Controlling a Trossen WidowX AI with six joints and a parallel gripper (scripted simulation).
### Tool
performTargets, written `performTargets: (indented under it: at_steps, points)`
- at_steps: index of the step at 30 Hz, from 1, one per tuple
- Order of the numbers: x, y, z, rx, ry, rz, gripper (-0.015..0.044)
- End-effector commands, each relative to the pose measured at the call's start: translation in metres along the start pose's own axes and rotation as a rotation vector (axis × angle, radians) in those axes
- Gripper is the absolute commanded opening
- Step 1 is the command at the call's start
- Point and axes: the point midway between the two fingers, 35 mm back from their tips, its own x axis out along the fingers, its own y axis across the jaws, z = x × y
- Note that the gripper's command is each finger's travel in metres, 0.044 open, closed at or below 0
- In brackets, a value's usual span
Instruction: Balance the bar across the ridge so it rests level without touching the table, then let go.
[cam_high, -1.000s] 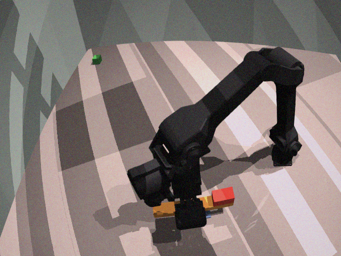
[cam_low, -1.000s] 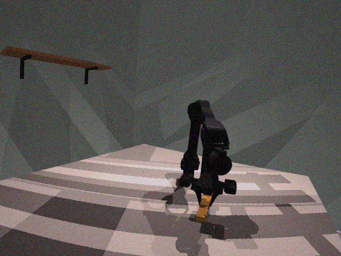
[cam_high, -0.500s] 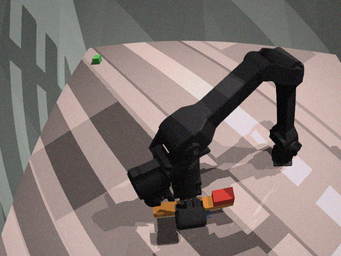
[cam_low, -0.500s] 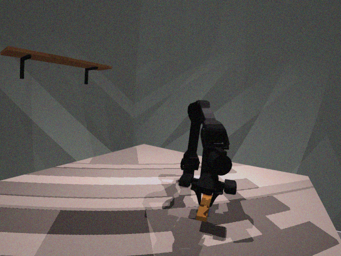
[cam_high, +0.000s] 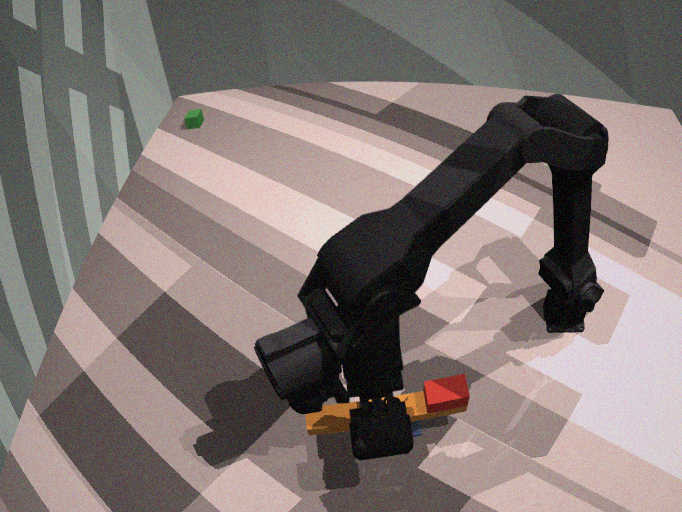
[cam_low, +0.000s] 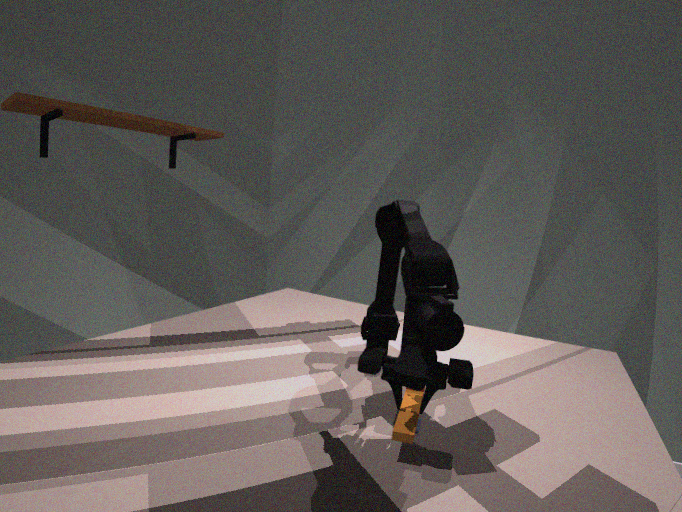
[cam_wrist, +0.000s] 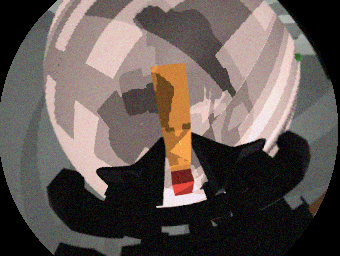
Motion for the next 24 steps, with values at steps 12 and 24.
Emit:
performTargets:
  at_steps: [12, 24]
  points:
    - [0.0001, 0.0000, -0.0001, 0.000, 0.000, 0.000, 0.0185]
    - [0.0001, 0.0000, -0.0001, 0.000, 0.000, 0.000, 0.0342]
